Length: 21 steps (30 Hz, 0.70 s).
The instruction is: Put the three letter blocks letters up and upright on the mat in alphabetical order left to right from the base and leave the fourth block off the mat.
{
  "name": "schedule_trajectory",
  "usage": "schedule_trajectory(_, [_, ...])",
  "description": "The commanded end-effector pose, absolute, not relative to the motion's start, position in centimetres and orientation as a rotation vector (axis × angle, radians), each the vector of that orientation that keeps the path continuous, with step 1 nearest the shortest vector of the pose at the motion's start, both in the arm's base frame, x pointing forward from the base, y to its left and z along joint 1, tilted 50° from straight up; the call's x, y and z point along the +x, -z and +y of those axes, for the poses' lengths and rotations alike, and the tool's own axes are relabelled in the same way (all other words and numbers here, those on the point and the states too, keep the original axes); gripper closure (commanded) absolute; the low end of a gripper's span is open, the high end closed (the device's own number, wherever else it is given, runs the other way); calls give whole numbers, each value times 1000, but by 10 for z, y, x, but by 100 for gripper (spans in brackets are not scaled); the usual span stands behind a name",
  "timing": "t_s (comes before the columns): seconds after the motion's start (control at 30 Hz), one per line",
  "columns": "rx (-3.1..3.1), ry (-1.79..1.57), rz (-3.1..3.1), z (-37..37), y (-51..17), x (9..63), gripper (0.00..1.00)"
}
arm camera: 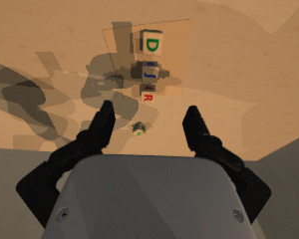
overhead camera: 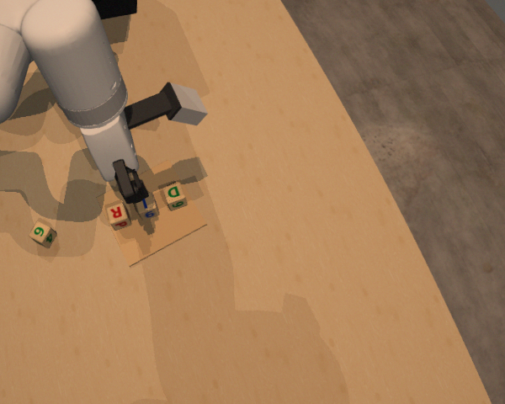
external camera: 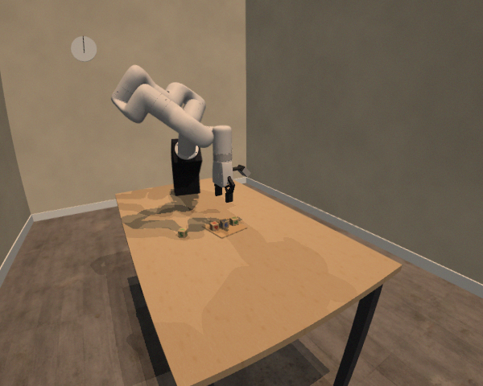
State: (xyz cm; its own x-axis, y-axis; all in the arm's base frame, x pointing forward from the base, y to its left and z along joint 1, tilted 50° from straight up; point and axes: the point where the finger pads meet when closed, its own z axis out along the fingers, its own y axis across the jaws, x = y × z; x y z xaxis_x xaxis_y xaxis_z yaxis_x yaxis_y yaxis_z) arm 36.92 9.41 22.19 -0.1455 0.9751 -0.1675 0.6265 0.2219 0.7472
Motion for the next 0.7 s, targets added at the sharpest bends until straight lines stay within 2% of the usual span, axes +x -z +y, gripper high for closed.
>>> schedule_trajectory(0.0, [1478,-693,1856,94,-230,360,0])
schedule_trajectory(0.33, [1478,-693,1856,94,-255,330,0])
schedule_trajectory(0.67, [1478,-693,1857,94,-259,325,0])
